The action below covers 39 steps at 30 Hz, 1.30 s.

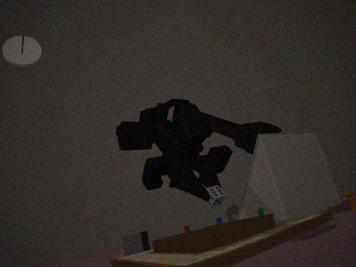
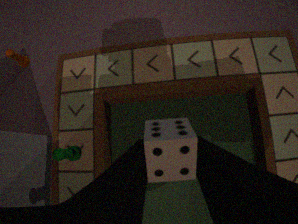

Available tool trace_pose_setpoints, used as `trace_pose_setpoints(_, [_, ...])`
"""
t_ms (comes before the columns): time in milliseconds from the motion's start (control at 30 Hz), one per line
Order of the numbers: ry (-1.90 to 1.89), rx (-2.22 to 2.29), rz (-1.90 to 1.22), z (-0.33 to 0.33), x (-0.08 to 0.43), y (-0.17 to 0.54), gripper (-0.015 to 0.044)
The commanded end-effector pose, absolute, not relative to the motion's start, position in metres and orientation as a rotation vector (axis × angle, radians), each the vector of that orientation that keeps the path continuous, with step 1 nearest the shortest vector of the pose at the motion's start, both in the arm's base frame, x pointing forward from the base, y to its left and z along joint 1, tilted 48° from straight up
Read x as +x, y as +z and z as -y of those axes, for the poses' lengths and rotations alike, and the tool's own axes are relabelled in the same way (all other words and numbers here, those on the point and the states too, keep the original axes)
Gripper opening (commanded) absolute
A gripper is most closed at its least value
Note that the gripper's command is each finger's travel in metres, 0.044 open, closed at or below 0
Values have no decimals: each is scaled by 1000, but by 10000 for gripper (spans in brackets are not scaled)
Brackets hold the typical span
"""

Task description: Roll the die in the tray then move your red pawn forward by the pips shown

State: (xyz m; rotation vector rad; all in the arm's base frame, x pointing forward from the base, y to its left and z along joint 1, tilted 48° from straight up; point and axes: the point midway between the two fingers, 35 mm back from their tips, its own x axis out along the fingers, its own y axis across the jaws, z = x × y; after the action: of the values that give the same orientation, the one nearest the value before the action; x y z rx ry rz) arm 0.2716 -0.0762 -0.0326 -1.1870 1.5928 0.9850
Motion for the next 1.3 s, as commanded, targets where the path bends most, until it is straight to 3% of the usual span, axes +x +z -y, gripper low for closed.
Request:
trace_pose_setpoints(0, [1044, -1122, -1466, 76, 269, -34, 0])
trace_pose_setpoints(233, [1082, -1069, -1285, 77, 271, -32, 0])
trace_pose_setpoints(467, [1081, -1069, -1283, 67, 283, 17, 0])
trace_pose_setpoints(1200, [1084, -1076, -1286, 68, 280, 14, 0])
trace_pose_setpoints(1267, [1084, -1076, -1286, 68, 280, 14, 53])
